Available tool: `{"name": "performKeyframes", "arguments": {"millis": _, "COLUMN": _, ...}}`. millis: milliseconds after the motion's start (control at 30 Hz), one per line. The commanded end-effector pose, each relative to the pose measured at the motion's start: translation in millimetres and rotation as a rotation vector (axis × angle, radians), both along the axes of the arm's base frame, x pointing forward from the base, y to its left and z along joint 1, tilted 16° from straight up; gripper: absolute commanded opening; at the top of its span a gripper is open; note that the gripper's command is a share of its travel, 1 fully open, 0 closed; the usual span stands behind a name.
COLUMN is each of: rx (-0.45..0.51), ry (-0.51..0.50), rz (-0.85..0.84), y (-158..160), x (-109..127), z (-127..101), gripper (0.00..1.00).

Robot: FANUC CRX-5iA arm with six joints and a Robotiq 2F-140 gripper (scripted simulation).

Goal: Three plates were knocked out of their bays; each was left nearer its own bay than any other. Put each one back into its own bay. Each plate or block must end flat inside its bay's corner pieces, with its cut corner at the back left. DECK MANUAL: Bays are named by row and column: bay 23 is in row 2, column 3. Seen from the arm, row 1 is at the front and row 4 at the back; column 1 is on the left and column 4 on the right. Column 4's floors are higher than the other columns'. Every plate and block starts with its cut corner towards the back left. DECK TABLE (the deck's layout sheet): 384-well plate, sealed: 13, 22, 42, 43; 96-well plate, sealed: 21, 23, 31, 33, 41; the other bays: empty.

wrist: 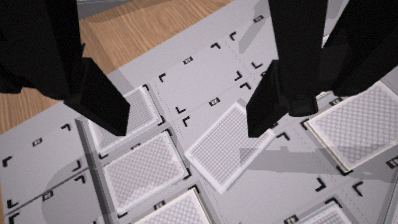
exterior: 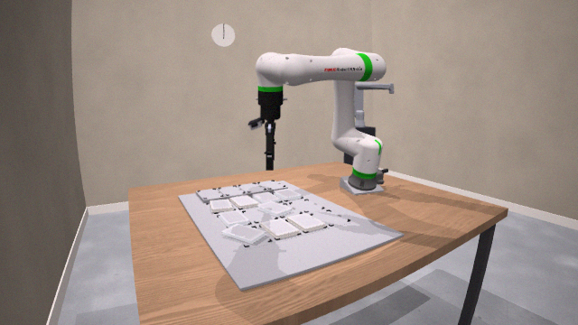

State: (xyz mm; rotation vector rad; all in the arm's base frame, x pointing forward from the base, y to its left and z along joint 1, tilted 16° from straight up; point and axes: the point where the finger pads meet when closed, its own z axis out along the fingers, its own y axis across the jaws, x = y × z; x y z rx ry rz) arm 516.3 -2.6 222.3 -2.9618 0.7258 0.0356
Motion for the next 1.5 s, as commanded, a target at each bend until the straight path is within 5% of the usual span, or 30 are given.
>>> {"name": "performKeyframes", "arguments": {"millis": 0, "rx": 0.017, "ry": 0.005, "rz": -0.109, "y": -2, "x": 5, "z": -14, "gripper": 0.7}}
{"name": "performKeyframes", "arguments": {"millis": 967, "rx": 0.18, "ry": 0.125, "rz": -0.985, "y": -15, "x": 27, "z": -90, "gripper": 0.7}}
{"name": "performKeyframes", "arguments": {"millis": 1467, "rx": 0.192, "ry": 0.138, "rz": -1.05, "y": -15, "x": 27, "z": -91, "gripper": 0.7}}
